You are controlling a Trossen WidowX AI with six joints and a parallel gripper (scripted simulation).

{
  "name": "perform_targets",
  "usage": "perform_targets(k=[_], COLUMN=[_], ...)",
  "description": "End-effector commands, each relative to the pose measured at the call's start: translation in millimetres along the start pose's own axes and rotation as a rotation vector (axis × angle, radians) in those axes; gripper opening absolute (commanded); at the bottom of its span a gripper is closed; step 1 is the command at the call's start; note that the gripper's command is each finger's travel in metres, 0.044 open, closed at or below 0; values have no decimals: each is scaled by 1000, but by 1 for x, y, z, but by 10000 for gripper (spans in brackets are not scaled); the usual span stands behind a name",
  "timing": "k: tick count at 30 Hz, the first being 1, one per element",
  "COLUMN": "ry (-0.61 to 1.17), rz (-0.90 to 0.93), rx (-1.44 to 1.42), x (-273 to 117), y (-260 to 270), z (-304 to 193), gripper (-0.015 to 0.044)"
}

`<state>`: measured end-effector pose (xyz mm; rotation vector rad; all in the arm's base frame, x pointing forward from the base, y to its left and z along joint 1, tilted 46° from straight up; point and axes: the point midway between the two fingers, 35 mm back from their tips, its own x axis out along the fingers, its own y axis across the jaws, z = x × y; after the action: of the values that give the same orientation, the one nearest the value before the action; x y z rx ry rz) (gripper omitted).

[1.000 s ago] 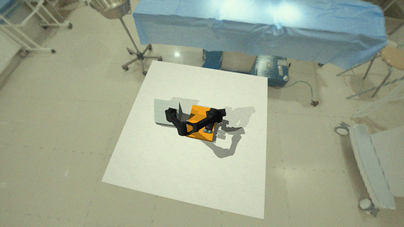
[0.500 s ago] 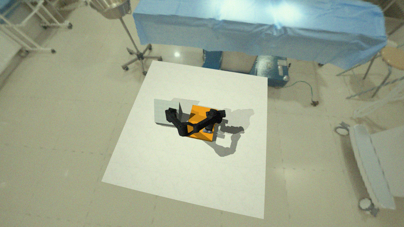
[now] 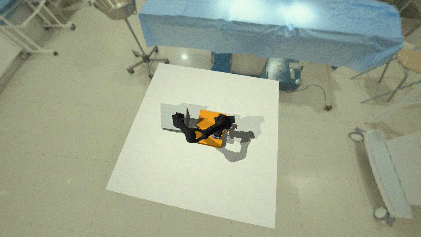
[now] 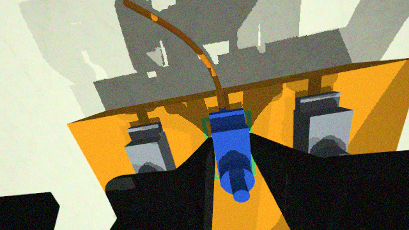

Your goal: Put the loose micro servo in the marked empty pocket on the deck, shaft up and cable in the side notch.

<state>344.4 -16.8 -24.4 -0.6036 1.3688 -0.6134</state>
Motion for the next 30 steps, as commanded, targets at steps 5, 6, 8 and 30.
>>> perform_targets(k=[5, 6, 8, 30], ry=[-1, -1, -1, 5], rz=[3, 4, 4, 7], rx=[2, 2, 2, -3], x=[-14, -23, -34, -99], y=[0, 0, -2, -4], z=[0, 0, -3, -109], gripper=[187, 187, 187, 440])
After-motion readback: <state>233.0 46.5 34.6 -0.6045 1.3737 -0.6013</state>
